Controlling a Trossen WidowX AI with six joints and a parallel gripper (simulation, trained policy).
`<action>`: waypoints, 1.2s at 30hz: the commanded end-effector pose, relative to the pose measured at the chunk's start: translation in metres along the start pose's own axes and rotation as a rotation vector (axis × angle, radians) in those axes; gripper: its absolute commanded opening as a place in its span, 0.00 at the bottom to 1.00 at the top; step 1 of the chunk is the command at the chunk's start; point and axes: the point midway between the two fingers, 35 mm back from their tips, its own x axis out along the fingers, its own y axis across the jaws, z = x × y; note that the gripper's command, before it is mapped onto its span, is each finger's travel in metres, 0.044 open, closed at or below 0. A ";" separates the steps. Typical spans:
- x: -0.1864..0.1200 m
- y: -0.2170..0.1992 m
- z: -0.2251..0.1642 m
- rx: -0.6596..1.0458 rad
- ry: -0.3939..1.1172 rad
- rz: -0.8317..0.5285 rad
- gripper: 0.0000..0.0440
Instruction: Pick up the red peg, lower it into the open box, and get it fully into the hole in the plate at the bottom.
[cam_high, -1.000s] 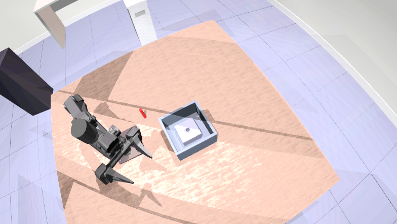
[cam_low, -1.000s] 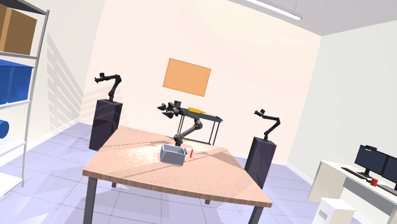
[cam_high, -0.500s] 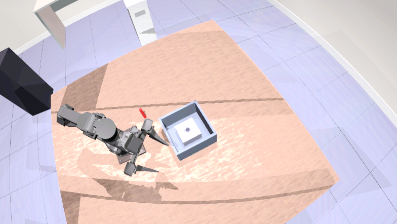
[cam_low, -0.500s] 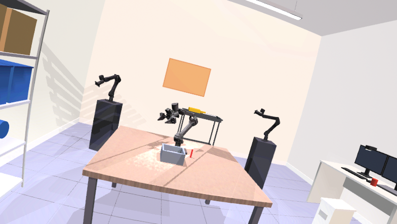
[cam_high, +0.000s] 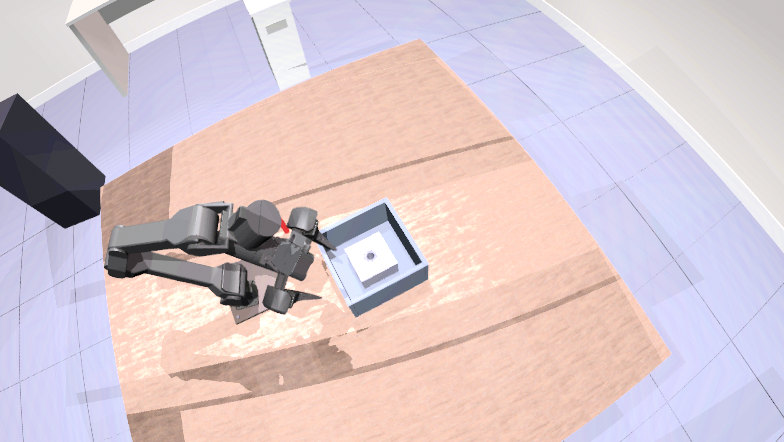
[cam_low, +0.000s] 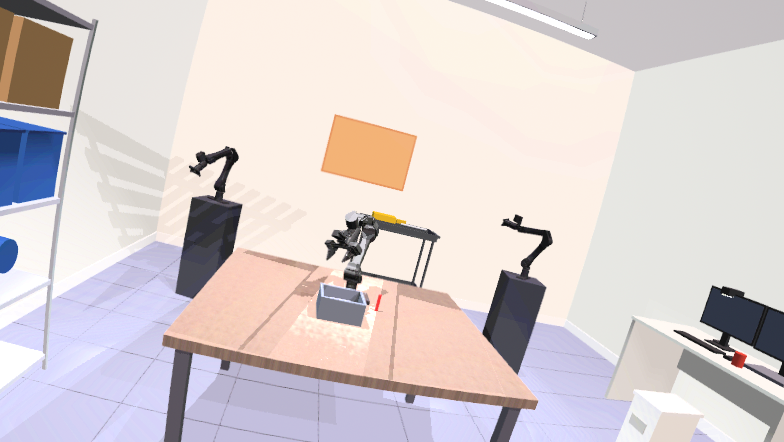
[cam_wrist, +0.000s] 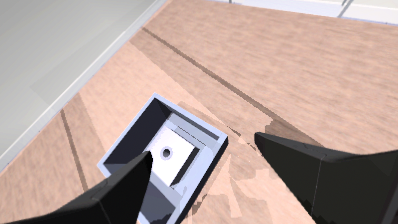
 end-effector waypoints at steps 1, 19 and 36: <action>0.002 0.016 -0.023 0.028 0.117 -0.004 1.00; -0.017 0.066 -0.123 0.088 0.498 -0.106 1.00; -0.029 0.093 -0.210 0.068 0.679 -0.227 1.00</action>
